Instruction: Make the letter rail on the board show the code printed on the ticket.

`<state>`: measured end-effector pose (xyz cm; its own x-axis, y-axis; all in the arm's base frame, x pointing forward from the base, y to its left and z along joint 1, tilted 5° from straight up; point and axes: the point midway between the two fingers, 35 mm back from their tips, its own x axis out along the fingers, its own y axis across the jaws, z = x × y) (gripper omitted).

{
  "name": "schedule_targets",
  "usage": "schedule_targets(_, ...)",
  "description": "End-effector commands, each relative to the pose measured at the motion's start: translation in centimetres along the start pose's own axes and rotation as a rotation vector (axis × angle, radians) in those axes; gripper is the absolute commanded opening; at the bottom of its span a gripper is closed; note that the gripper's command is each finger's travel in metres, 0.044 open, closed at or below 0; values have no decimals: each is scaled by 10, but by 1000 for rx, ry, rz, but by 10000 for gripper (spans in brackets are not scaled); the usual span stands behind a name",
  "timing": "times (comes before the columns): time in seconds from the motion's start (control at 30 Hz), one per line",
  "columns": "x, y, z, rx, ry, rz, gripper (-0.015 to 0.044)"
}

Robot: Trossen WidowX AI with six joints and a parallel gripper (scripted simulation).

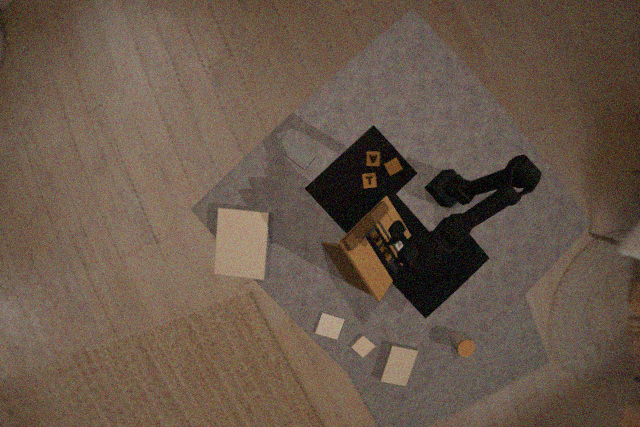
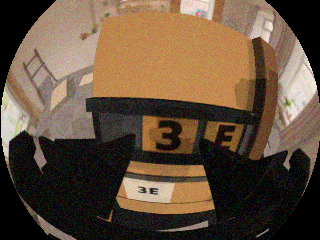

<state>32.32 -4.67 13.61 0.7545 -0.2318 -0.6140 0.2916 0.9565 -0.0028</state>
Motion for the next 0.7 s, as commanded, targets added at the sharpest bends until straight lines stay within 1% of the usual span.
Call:
schedule_targets(0.0, -3, 0, 0, 5, -3, -4, 295)
schedule_targets(0.67, -16, 2, -1, 5, -2, -4, 295)
